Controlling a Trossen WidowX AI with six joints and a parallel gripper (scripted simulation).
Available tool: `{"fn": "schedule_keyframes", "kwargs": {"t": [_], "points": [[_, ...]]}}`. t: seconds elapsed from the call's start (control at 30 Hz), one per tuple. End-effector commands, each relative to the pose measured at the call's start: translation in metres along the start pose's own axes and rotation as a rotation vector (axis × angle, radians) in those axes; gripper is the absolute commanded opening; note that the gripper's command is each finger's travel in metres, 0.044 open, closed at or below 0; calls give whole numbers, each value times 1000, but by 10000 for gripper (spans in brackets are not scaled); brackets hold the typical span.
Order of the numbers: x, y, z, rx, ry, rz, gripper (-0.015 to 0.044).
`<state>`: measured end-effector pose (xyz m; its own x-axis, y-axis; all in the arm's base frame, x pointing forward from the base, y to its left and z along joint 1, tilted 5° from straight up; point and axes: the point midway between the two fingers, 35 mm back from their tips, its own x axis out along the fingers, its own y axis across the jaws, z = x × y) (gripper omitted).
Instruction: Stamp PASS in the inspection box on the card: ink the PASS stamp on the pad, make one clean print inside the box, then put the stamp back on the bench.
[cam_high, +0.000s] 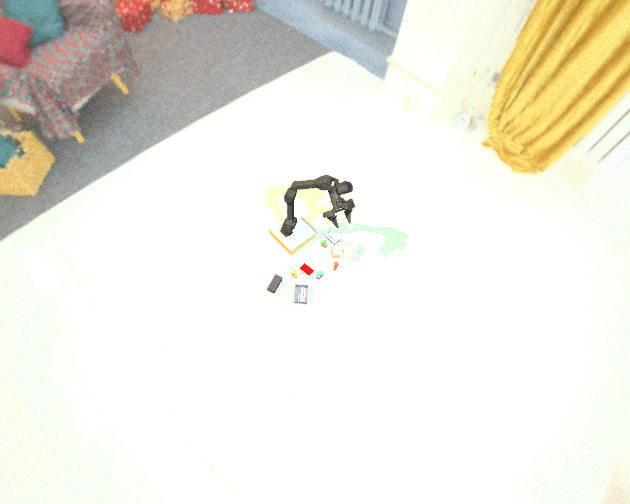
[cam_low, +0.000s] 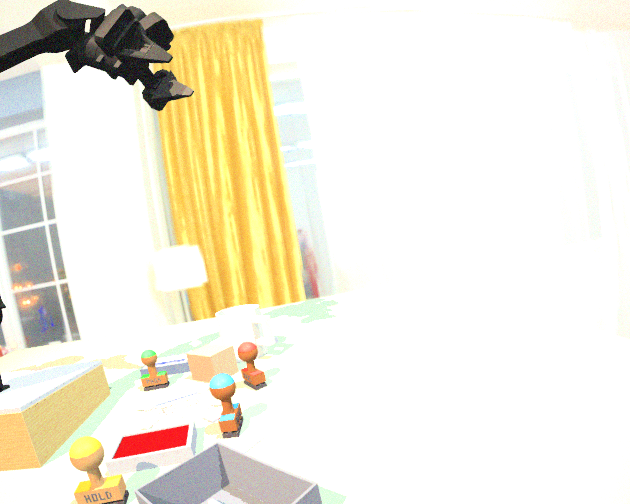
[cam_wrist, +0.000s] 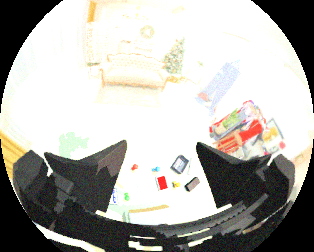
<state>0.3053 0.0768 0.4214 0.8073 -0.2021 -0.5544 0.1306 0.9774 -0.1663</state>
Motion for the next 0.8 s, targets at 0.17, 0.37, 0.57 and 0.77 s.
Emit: {"fn": "schedule_keyframes", "kwargs": {"t": [0.17,0.37,0.57,0.77], "points": [[36,38,-47,-28,147,93,242],[72,78,-126,-47,366,196,212],[91,102,-219,-45,606,270,212],[92,110,-317,-23,863,310,212]]}}
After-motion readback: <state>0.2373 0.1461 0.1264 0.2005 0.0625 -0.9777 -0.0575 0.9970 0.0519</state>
